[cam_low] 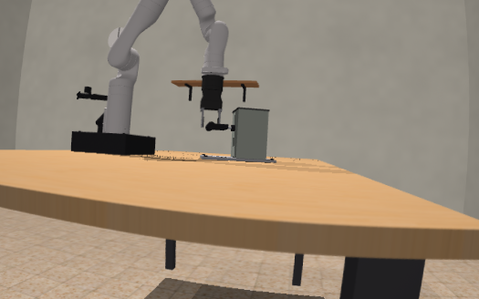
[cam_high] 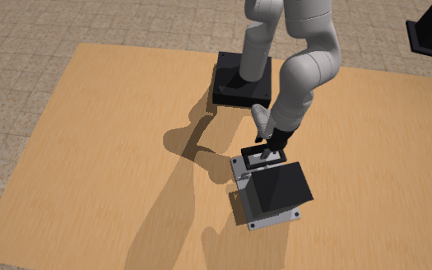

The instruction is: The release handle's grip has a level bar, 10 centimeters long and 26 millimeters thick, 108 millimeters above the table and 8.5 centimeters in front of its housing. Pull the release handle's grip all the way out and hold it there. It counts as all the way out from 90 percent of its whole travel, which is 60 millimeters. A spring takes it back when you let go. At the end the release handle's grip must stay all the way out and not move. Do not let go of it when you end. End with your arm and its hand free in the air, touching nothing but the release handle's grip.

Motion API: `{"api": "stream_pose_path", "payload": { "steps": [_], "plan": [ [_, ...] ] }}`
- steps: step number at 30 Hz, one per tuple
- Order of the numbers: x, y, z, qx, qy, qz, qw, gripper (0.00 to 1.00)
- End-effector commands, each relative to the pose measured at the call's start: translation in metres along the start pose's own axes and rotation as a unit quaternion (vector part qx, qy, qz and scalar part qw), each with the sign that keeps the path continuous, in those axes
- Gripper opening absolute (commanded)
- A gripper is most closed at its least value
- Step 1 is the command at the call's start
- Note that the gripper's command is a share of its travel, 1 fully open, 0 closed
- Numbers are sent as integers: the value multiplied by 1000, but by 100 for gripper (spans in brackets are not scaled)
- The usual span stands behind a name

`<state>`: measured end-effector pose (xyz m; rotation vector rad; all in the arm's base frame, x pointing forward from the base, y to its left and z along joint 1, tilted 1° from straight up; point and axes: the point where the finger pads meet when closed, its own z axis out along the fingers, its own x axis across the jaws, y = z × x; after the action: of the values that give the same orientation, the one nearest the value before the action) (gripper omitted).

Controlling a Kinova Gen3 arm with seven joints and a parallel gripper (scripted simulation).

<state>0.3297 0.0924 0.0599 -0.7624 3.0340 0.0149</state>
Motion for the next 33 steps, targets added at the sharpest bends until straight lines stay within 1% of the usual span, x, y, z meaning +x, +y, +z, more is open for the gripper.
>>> {"api": "stream_pose_path", "payload": {
  "steps": [1, 9, 16, 33],
  "plan": [
    [1, 2, 4, -1, 2, -2, 1000, 96],
    [1, 2, 11, -1, 2, -2, 1000, 96],
    [1, 2, 13, -1, 2, -2, 1000, 96],
    [1, 2, 13, -1, 2, -2, 1000, 96]
  ]
}}
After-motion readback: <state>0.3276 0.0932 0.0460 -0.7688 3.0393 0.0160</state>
